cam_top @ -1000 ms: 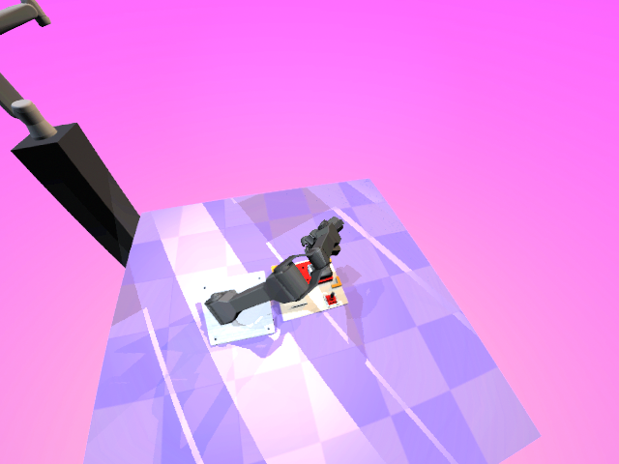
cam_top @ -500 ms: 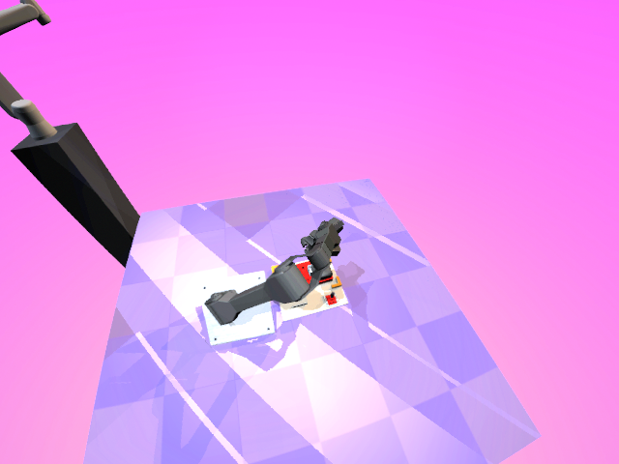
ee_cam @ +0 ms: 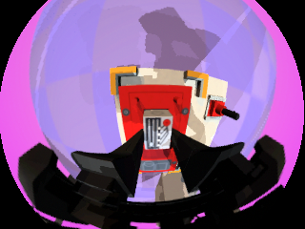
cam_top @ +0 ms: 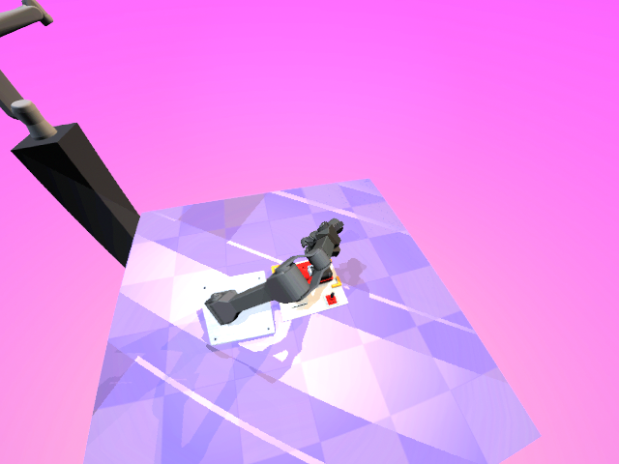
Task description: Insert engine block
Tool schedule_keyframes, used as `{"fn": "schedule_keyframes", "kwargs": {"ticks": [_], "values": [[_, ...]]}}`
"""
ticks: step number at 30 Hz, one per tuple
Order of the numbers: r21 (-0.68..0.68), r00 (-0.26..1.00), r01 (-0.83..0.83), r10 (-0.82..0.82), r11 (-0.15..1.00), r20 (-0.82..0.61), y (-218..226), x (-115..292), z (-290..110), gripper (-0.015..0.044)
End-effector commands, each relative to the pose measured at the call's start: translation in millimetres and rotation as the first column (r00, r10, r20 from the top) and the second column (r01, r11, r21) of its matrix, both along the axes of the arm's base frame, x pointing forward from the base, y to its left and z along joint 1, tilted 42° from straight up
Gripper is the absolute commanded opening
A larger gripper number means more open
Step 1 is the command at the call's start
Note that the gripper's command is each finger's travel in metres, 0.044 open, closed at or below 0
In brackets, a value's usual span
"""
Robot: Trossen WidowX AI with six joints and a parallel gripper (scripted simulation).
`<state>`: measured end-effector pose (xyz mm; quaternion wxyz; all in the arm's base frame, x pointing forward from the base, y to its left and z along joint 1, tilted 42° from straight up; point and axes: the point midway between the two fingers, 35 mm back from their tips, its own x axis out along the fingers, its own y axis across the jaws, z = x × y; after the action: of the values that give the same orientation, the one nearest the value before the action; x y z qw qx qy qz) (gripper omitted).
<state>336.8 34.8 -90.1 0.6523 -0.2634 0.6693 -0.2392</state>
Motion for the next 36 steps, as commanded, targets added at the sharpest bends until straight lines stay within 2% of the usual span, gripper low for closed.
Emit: {"fn": "schedule_keyframes", "kwargs": {"ticks": [1, 3, 14, 36], "values": [[-0.003, 1.0, -0.005, 0.005, 1.0, -0.002, -1.1, 0.0, -0.9, 0.0158], [-0.003, 1.0, -0.005, 0.005, 1.0, -0.002, -1.4, 0.0, -1.2, 0.0158], [0.0, 1.0, 0.0, 0.0, 1.0, 0.0, -0.5, 0.0, -0.5, 0.044], [-0.002, 1.0, -0.005, 0.005, 1.0, -0.002, 9.4, 0.5, 10.0, 0.044]]}}
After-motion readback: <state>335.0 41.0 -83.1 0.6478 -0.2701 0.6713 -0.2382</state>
